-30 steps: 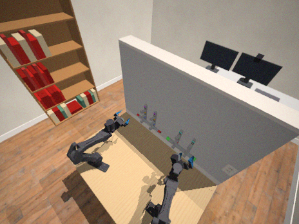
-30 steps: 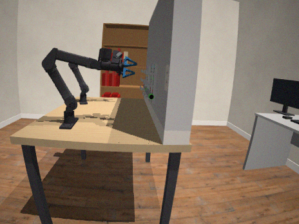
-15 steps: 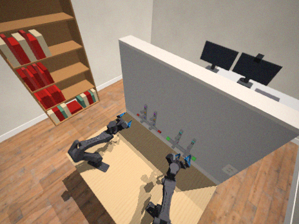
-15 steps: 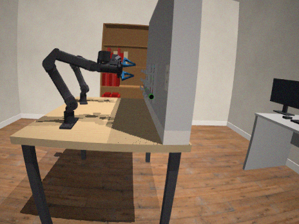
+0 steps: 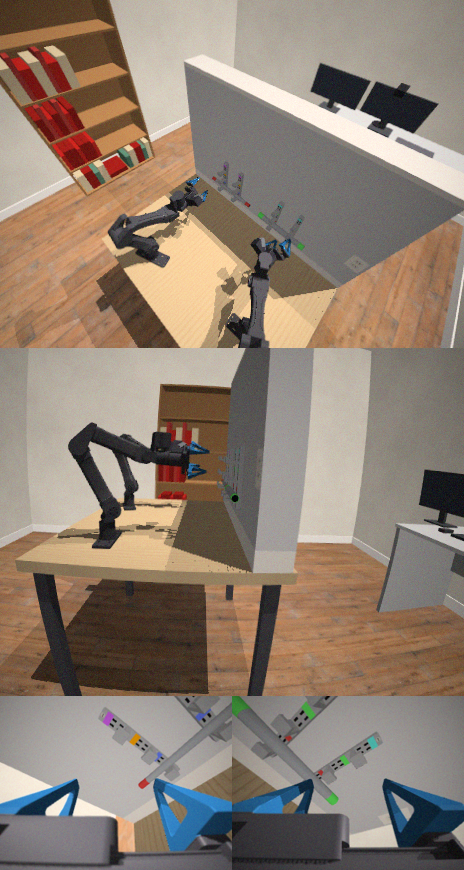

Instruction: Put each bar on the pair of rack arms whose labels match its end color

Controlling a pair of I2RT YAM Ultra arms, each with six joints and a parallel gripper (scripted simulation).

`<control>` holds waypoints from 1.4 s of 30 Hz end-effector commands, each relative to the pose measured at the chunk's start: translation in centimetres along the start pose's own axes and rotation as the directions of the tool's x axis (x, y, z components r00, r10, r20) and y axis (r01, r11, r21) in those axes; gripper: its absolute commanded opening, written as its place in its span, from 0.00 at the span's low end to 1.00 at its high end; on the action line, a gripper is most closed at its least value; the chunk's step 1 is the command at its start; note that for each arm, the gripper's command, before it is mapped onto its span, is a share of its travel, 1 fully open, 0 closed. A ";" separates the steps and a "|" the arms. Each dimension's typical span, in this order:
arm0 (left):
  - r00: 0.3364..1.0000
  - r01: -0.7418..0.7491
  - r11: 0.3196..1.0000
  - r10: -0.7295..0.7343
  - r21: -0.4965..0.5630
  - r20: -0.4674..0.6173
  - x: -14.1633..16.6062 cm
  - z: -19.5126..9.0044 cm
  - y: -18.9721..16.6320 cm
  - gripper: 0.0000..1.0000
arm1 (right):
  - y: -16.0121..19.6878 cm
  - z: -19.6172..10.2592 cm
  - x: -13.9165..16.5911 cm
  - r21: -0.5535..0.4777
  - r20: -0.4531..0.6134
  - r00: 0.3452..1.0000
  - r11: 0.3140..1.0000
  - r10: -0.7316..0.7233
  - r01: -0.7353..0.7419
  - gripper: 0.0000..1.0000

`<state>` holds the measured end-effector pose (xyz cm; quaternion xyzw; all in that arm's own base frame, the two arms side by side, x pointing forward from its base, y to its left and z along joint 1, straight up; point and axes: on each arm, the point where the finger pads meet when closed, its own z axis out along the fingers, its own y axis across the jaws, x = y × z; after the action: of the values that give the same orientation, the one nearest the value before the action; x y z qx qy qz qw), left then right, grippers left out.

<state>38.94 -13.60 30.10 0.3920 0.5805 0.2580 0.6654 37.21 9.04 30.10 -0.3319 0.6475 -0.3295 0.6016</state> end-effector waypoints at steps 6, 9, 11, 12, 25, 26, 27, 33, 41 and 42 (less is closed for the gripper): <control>0.993 -0.110 0.994 0.111 -0.027 0.031 -1.1 0.2 -0.5 1.00 | 0.3 -0.1 -0.7 0.047 0.006 0.995 0.994 -0.098 0.098 1.00; 0.988 -0.150 0.988 0.151 -0.022 0.037 -1.3 0.4 -1.1 1.00 | 0.8 -0.1 -0.8 0.049 0.003 0.990 0.989 -0.138 0.138 1.00; 0.983 -0.176 0.984 0.177 -0.019 0.041 -1.4 0.5 -1.6 1.00 | 1.1 -0.1 -0.8 0.050 0.001 0.986 0.985 -0.165 0.164 1.00; 0.981 -0.189 0.982 0.190 -0.017 0.043 -1.5 0.5 -1.8 1.00 | 1.3 -0.1 -0.9 0.051 0.000 0.984 0.983 -0.178 0.178 1.00; 0.942 -0.329 0.944 0.328 -0.001 0.068 -2.3 1.0 -4.0 1.00 | 3.2 -0.2 -1.2 0.055 -0.012 0.948 0.947 -0.317 0.317 1.00; 0.938 -0.341 0.940 0.340 0.000 0.070 -2.4 1.1 -4.2 1.00 | 3.3 -0.3 -1.2 0.055 -0.013 0.944 0.943 -0.329 0.329 1.00; 0.933 -0.353 0.936 0.352 0.001 0.072 -2.5 1.1 -4.4 1.00 | 3.5 -0.3 -1.2 0.056 -0.014 0.940 0.938 -0.341 0.342 1.00; 0.908 -0.412 0.911 0.410 0.007 0.084 -2.9 1.4 -5.4 1.00 | 4.3 -0.3 -1.4 0.057 -0.019 0.916 0.915 -0.400 0.401 1.00; 0.869 -0.489 0.872 0.485 0.013 0.100 -3.4 1.7 -6.8 1.00 | 5.5 -0.4 -1.6 0.058 -0.026 0.878 0.876 -0.478 0.478 1.00; 0.862 -0.500 0.866 0.496 0.014 0.102 -3.5 1.7 -7.0 1.00 | 5.7 -0.4 -1.6 0.058 -0.027 0.872 0.870 -0.488 0.489 1.00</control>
<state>39.19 -20.23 25.55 0.5548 0.4501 0.3725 0.5924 36.80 13.32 25.88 -0.4677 0.5479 -0.4761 0.5044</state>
